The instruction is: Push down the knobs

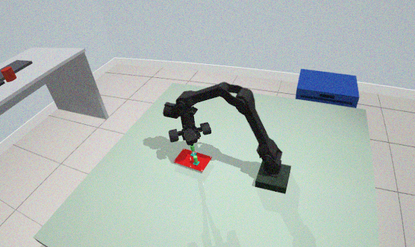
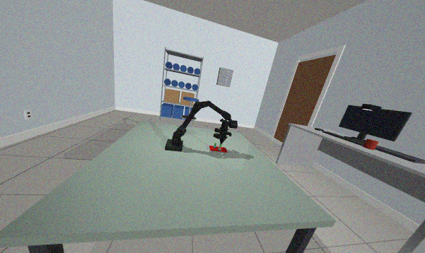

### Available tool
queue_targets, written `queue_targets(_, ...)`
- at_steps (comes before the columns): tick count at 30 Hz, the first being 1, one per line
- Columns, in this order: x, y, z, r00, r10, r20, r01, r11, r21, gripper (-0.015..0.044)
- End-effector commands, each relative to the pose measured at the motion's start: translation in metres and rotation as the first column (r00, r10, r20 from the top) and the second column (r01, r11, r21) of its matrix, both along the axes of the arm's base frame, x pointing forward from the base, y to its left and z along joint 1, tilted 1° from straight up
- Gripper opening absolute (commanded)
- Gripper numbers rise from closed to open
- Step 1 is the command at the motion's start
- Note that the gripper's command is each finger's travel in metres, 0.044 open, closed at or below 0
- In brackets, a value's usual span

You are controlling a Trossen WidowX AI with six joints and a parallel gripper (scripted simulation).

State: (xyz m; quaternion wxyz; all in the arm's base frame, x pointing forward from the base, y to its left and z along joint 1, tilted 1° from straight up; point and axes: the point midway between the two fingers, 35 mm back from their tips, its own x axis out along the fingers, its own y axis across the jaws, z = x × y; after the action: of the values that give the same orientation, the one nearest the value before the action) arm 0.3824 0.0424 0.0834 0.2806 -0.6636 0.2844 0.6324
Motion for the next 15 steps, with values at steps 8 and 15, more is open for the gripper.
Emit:
queue_targets(8, 0.0005, 0.0001, -0.0105, 1.0, 0.005, -0.007, -0.005, 1.0, 0.001, 0.0)
queue_targets(15, 0.0005, 0.0, -0.0112, 1.0, 0.005, -0.007, -0.005, 1.0, 0.001, 0.0)
